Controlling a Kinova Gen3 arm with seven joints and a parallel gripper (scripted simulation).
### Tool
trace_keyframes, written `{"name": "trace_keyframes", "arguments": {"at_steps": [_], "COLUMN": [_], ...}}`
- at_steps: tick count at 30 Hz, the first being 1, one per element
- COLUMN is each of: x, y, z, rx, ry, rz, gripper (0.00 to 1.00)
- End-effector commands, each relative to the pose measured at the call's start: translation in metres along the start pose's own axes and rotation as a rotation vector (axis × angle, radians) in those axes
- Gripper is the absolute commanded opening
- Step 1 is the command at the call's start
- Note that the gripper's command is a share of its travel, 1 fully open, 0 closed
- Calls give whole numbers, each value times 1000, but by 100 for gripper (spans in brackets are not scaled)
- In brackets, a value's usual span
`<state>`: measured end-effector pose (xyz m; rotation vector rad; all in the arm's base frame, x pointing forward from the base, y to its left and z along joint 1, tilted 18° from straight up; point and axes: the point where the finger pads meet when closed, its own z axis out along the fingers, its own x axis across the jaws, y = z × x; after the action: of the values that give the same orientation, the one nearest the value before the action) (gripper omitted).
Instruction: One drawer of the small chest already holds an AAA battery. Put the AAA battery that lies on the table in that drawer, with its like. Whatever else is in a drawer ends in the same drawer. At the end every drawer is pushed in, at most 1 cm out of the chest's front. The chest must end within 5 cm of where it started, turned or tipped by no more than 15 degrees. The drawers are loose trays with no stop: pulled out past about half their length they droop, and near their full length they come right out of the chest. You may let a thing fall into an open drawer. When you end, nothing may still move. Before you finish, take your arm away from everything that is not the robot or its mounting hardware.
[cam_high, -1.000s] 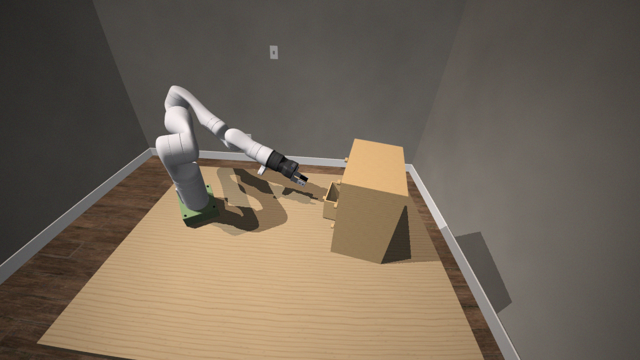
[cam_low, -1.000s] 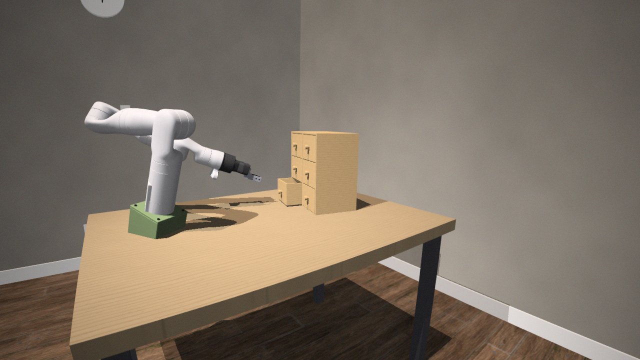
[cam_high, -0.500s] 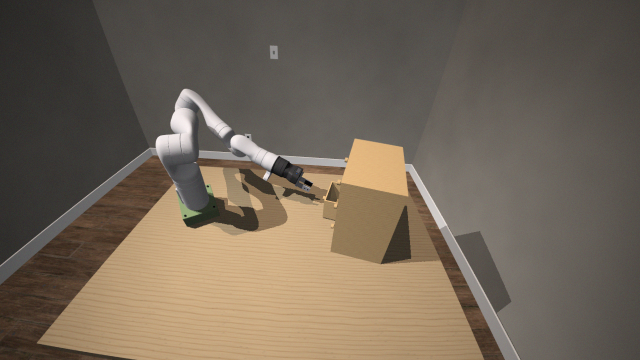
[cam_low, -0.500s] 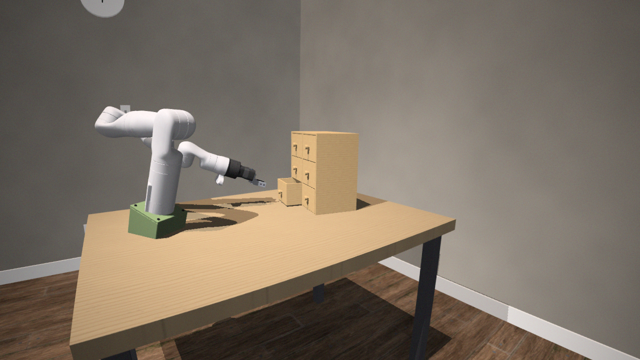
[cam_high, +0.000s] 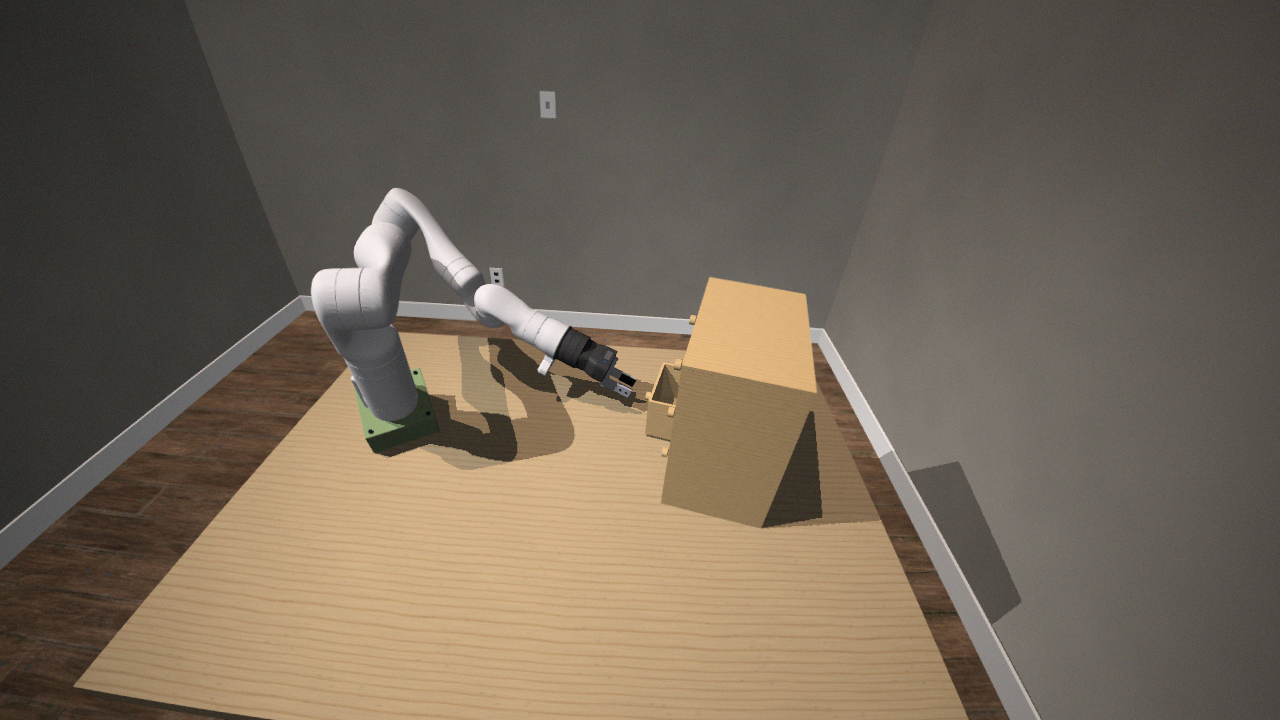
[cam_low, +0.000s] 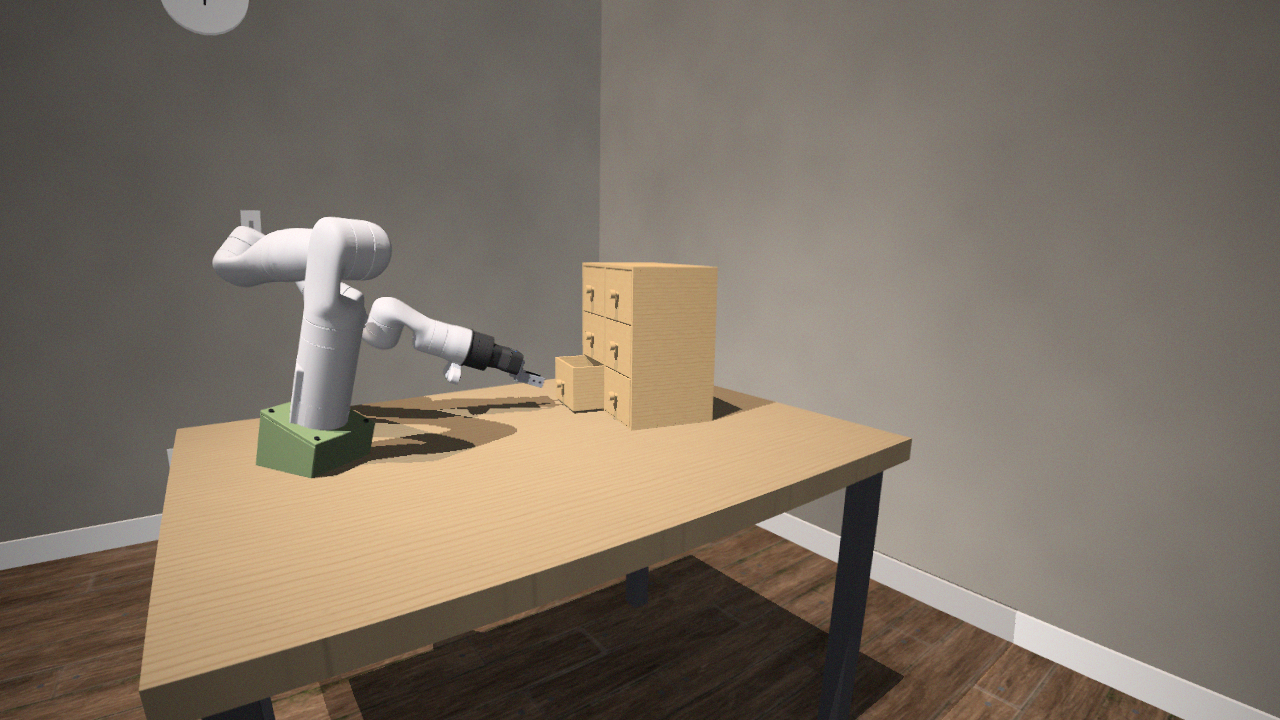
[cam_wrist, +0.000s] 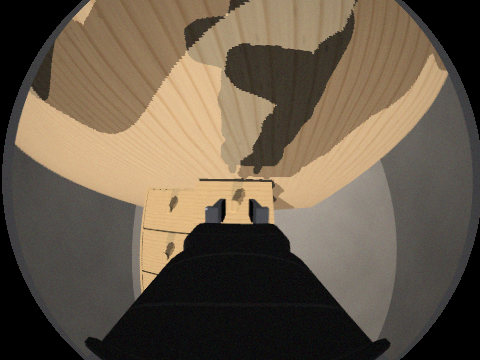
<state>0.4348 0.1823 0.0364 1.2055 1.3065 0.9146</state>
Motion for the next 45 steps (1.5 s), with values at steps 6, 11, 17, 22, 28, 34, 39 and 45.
{"name": "trace_keyframes", "arguments": {"at_steps": [6, 11, 17, 22, 28, 34, 39, 45], "x": [-6, -6, -6, -6, -6, -6, -6, -6], "y": [-4, -5, -6, -6, -6, -6, -6, -6], "z": [11, 13, 13, 13, 13, 13, 13, 13], "rx": [-1, -1, -1, -1, -1, -1, -1, -1], "ry": [-13, -13, -13, -13, -13, -13, -13, -13], "rz": [-3, -3, -3, -3, -3, -3, -3, -3], "gripper": [67, 67, 67, 67, 67, 67, 67, 67]}}
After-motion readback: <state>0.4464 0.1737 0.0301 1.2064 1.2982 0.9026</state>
